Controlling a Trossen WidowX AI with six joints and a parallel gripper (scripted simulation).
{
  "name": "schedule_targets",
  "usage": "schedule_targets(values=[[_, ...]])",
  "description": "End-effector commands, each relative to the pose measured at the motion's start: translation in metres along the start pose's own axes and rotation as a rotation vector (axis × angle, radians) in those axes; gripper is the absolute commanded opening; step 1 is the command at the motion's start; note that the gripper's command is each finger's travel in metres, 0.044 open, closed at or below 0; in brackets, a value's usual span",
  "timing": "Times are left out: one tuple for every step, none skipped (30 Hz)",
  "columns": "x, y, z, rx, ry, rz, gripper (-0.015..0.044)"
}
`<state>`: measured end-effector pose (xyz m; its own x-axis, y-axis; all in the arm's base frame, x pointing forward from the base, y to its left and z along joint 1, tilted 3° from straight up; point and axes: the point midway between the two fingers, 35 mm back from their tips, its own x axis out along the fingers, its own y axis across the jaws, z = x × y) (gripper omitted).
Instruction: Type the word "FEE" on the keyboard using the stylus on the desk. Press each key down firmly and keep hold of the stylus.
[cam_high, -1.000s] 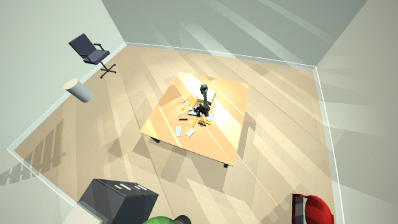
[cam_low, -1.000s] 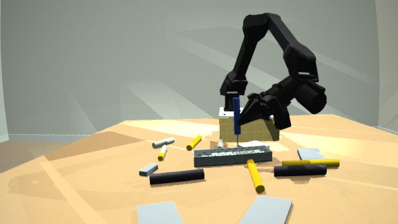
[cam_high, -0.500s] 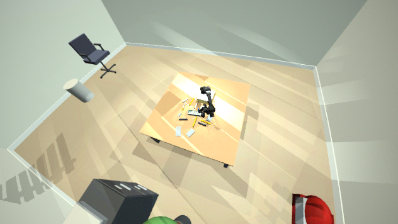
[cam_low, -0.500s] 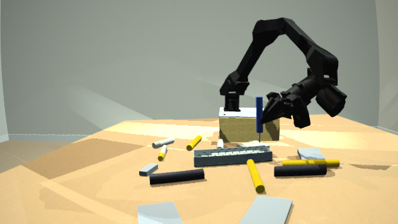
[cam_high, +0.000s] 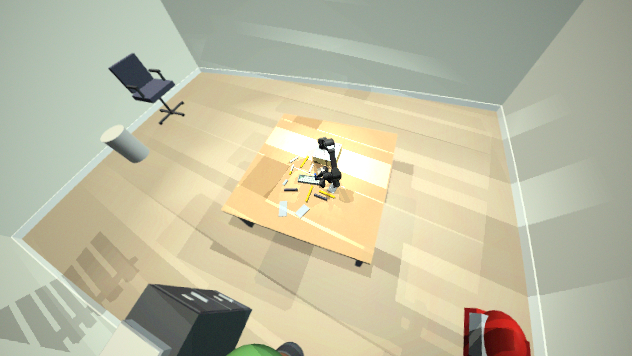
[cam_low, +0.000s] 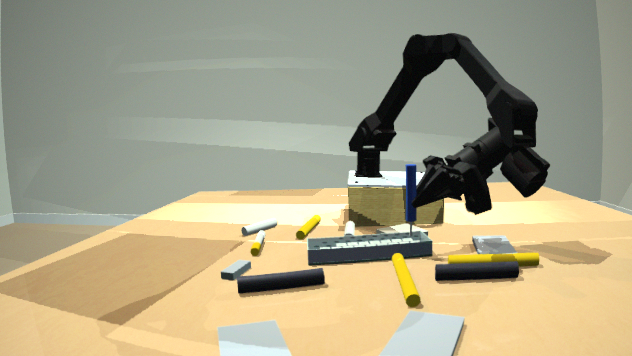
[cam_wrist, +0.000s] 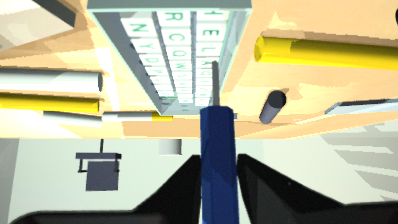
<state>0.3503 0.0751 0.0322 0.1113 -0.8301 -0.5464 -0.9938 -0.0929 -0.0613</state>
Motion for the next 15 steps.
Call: schedule_targets(values=[[0.0002, 0.0009, 0.0015, 0.004, -0.002, 0.001, 0.0026], [0.0002, 0.0013, 0.0020, 0.004, -0.002, 0.001, 0.0053], [0.0002, 0.0015, 0.0022, 0.004, -0.002, 0.001, 0.0079], [0.0002, 0.0015, 0.0022, 0.004, -0.002, 0.001, 0.0081], [0.0002, 0.0015, 0.0022, 0.004, -0.002, 0.001, 0.0081], [0.0002, 0.0015, 0.0022, 0.004, -0.002, 0.001, 0.0081], [0.0002, 0.0015, 0.0022, 0.004, -0.002, 0.001, 0.0081], [0.0002, 0.0015, 0.0022, 0.004, -0.002, 0.001, 0.0081], [0.0003, 0.0015, 0.0024, 0.004, -0.002, 0.001, 0.0081], [0.0005, 0.0015, 0.0027, 0.004, -0.002, 0.001, 0.0081], [0.0009, 0.0015, 0.0033, 0.004, -0.002, 0.001, 0.0081], [0.0012, 0.0015, 0.0039, 0.004, -0.002, 0.001, 0.0081], [0.0011, 0.0015, 0.0038, 0.004, -0.002, 0.001, 0.0081], [0.0011, 0.0015, 0.0037, 0.004, -0.002, 0.001, 0.0081], [0.0012, 0.0015, 0.0039, 0.004, -0.002, 0.001, 0.0081]])
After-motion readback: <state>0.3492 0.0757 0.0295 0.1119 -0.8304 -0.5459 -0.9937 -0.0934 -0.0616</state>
